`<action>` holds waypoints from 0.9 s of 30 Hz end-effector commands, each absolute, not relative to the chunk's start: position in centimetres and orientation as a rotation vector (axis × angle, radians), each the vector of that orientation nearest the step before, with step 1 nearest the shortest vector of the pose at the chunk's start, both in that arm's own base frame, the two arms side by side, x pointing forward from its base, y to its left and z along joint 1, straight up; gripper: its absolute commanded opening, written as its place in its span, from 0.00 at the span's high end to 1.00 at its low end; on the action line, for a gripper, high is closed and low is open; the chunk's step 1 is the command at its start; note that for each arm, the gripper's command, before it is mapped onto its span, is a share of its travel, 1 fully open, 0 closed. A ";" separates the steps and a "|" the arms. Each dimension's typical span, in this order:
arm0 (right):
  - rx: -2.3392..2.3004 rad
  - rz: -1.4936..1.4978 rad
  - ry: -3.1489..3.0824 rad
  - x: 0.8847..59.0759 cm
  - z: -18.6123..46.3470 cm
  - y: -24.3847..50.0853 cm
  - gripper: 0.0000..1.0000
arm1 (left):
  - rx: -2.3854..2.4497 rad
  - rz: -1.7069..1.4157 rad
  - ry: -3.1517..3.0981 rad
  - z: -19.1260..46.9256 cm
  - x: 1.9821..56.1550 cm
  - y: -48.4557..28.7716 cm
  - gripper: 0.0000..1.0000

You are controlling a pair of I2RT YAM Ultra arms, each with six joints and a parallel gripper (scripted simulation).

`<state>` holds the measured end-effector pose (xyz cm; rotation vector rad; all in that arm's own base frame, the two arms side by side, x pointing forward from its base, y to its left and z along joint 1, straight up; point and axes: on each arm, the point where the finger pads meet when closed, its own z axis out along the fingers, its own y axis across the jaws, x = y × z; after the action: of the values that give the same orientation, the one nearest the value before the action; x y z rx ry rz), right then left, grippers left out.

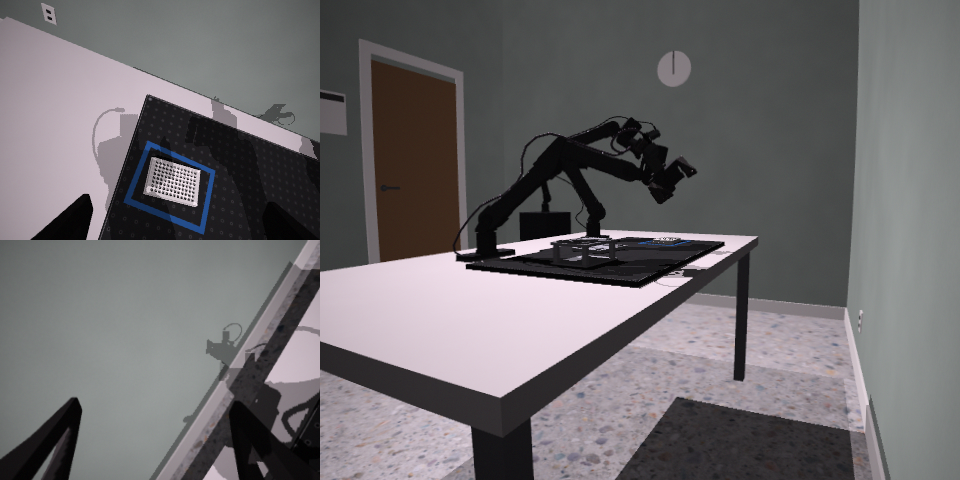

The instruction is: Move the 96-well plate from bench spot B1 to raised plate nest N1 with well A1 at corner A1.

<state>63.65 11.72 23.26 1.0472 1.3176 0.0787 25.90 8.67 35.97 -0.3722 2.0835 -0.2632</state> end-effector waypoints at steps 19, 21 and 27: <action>1.037 0.093 1.318 63.7 23.9 11.9 0.00 | -0.368 -0.238 2.072 36.3 26.0 9.0 0.00; 0.990 0.118 1.353 63.6 24.4 13.1 0.00 | -0.360 -0.199 2.076 36.0 26.0 9.2 0.00; 0.719 0.224 1.538 60.6 26.9 19.8 0.00 | -0.313 -0.140 2.158 32.0 27.2 7.8 0.00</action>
<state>62.65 14.70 21.74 0.9034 1.4809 0.0800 27.00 8.42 33.46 -0.3388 2.1391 -0.2112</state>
